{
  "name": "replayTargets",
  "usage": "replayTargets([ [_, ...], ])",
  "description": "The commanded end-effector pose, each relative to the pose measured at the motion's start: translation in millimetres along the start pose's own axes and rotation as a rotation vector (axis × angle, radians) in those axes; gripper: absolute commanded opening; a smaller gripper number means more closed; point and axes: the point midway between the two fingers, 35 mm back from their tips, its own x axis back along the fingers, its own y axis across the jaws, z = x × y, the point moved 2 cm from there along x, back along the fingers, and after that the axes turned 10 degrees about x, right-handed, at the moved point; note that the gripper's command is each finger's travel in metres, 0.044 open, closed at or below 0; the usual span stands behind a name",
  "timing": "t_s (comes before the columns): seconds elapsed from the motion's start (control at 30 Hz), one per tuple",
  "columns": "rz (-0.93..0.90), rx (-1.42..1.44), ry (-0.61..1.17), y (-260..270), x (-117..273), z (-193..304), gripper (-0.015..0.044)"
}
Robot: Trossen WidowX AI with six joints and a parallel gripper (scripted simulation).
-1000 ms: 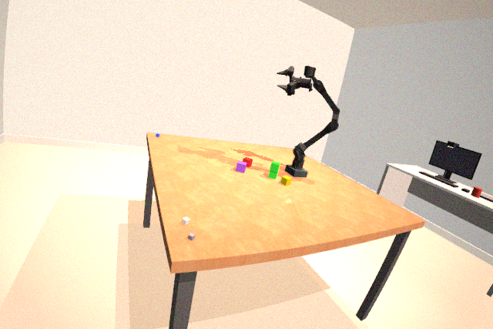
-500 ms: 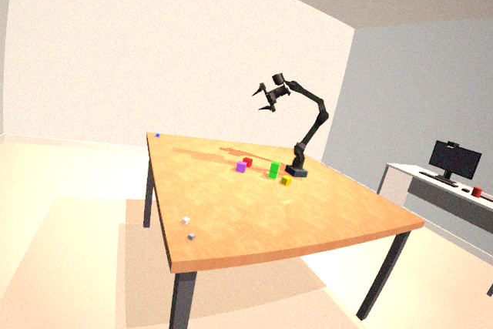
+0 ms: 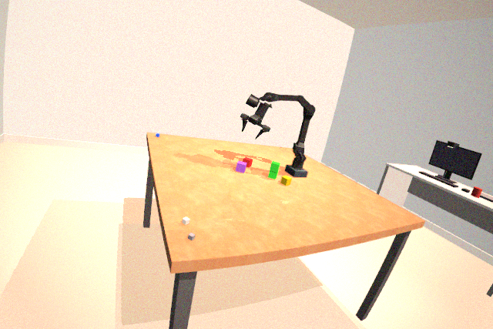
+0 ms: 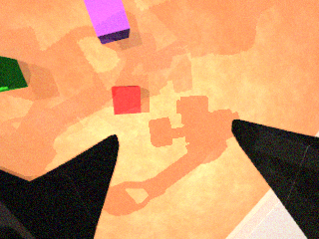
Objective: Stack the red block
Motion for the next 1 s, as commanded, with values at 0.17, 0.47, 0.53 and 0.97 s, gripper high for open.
replayTargets([
  [0.17,-0.249,-0.129,0.076,34.6,-52.2,-17.6,0.044],
  [0.47,-0.248,-0.129,0.076,31.8,-52.6,-17.6,0.044],
  [0.53,-0.248,-0.129,0.076,33.3,-61.0,-17.3,0.044],
  [0.97,-0.248,-0.129,0.076,44.4,-110.5,-13.8,0.044],
])
